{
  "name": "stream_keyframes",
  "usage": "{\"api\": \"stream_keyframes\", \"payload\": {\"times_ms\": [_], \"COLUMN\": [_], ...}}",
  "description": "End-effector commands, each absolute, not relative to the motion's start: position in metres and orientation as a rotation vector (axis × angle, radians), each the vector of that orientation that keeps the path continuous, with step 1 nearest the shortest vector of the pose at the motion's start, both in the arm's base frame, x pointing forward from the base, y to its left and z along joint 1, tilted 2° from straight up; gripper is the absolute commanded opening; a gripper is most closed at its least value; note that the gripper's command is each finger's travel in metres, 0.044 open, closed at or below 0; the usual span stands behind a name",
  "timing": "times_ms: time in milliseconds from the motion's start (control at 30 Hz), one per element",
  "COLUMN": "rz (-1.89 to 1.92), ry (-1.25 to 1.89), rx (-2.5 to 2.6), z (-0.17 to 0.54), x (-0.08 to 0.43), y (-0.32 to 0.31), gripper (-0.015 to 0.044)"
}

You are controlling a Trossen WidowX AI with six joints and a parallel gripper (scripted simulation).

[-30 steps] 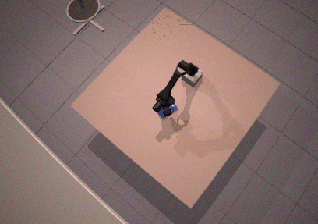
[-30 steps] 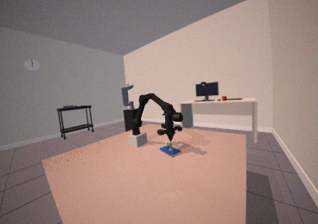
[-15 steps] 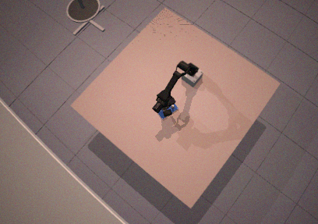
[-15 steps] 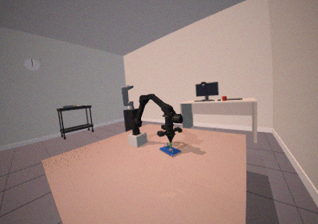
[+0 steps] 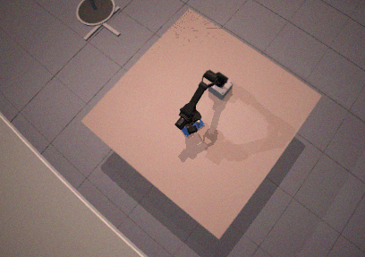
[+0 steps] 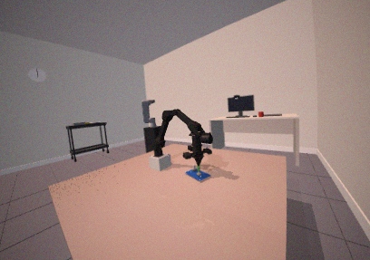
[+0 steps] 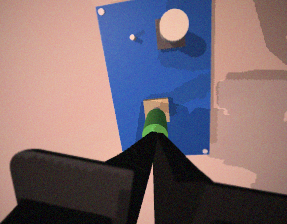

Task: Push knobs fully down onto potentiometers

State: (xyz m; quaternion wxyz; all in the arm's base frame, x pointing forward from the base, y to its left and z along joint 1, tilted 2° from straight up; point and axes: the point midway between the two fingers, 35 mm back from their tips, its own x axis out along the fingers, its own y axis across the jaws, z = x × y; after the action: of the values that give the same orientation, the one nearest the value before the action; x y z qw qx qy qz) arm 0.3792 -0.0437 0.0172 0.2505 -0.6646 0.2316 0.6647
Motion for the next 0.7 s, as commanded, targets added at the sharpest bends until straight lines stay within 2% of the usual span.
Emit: {"api": "stream_keyframes", "payload": {"times_ms": [0, 667], "rz": [1.814, 1.814], "ry": [0.632, 0.632], "rx": [-1.812, -1.812], "z": [0.0152, 0.0145], "x": [0.3785, 0.3785], "y": [-0.0441, -0.0440], "gripper": [0.0000, 0.0000]}}
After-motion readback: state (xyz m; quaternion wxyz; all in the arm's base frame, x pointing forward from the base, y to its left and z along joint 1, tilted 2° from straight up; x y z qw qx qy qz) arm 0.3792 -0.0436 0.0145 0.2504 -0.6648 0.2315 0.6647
